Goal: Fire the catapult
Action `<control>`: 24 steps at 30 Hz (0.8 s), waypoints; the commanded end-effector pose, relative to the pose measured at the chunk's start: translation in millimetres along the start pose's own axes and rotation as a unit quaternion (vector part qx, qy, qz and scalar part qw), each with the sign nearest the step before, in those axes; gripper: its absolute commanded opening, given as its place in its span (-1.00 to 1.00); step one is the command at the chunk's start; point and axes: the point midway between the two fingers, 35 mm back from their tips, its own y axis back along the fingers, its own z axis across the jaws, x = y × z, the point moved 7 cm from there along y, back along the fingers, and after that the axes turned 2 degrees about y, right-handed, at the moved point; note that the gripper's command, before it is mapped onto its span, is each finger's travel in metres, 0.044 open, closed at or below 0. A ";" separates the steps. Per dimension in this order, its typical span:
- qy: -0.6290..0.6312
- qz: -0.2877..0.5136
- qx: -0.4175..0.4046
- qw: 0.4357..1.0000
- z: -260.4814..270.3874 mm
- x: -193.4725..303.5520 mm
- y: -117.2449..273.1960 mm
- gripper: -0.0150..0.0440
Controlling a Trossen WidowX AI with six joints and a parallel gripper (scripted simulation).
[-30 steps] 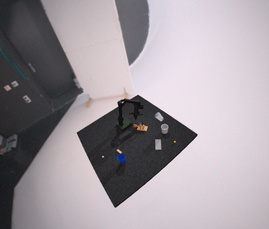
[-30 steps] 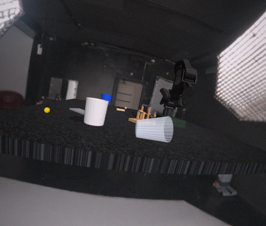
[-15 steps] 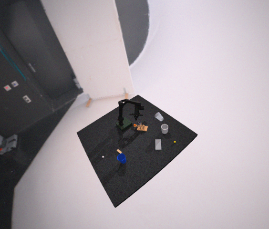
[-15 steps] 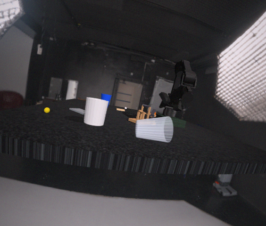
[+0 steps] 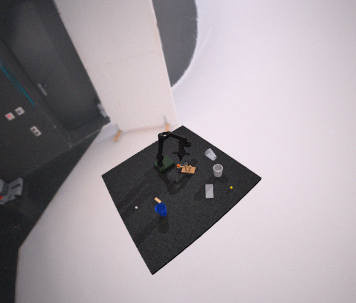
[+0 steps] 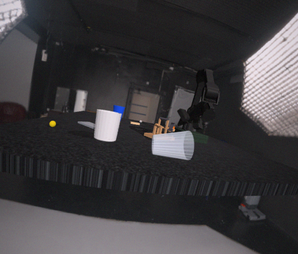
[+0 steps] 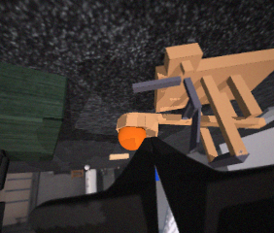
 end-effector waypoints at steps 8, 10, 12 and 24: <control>0.002 0.004 -0.001 1.000 1.5 -12.8 -14.8 -0.49; 0.002 0.004 -0.001 1.000 1.6 -15.1 -17.2 -0.49; 0.002 0.004 -0.001 1.000 1.8 -17.3 -19.6 -0.49; 0.002 0.004 -0.001 1.000 3.6 -30.3 -34.4 -0.49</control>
